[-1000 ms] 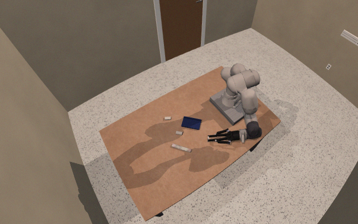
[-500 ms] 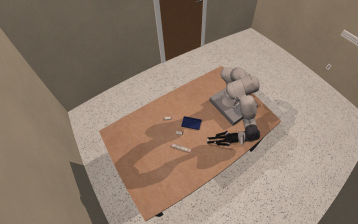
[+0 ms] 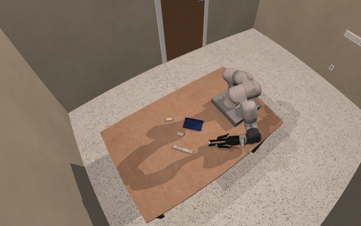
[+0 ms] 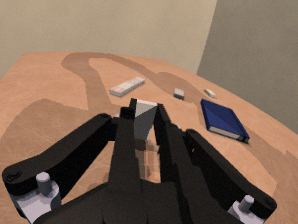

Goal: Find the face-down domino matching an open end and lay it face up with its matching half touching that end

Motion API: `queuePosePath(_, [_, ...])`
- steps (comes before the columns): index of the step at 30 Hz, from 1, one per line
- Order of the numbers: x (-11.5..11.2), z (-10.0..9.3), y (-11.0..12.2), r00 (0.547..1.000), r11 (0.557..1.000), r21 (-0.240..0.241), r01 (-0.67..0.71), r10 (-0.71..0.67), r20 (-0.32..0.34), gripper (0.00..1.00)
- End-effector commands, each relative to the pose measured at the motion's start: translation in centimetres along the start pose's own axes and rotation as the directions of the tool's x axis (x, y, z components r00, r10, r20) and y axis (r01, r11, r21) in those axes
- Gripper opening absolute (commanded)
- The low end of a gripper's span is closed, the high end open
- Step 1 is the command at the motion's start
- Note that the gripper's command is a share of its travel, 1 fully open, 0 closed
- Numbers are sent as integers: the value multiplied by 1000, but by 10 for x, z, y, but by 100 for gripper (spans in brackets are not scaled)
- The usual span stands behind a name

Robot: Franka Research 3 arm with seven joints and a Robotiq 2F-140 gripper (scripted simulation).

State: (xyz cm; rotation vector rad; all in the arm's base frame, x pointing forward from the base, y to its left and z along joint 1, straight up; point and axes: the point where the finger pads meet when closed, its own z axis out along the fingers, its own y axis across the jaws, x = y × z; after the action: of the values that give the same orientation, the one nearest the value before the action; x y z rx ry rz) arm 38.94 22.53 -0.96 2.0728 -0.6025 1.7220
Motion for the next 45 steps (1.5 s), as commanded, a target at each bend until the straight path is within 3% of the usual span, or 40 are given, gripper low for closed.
queuePosePath(1, [-1,1,-1,1000,1000,3,-19,19,-6,22])
queuePosePath(30, [-2,1,-1,1000,1000,3,-19,19,-6,22])
queuePosePath(31, [-2,1,-1,1000,1000,3,-19,19,-6,33])
queuePosePath(45, [-2,1,-1,1000,1000,3,-19,19,-6,33])
